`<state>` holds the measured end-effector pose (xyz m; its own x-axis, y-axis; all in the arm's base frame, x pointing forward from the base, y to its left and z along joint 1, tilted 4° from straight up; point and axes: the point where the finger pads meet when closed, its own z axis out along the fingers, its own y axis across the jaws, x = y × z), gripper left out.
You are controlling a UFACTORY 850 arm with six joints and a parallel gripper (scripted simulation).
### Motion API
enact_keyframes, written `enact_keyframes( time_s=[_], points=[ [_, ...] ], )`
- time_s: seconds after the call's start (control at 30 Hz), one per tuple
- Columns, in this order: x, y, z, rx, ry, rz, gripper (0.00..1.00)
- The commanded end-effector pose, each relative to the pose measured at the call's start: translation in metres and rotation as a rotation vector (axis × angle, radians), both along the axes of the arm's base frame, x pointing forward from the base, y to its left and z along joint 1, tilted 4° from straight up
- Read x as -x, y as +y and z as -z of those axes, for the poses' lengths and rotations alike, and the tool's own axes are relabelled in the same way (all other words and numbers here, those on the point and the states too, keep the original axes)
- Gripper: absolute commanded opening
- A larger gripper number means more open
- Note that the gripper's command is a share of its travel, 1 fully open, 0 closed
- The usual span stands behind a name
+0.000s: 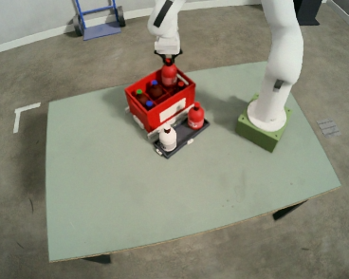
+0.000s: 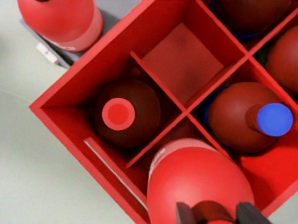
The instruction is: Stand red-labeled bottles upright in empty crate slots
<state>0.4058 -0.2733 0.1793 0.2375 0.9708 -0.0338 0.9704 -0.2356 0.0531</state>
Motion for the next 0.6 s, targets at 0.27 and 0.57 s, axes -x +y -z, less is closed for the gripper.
enact_keyframes(
  time_s=[0.27,0.57],
  points=[
    [-0.001,-0.001,0.012,0.001,-0.002,0.000,0.00],
    [-0.002,-0.001,0.021,0.001,-0.002,0.000,0.00]
  ],
)
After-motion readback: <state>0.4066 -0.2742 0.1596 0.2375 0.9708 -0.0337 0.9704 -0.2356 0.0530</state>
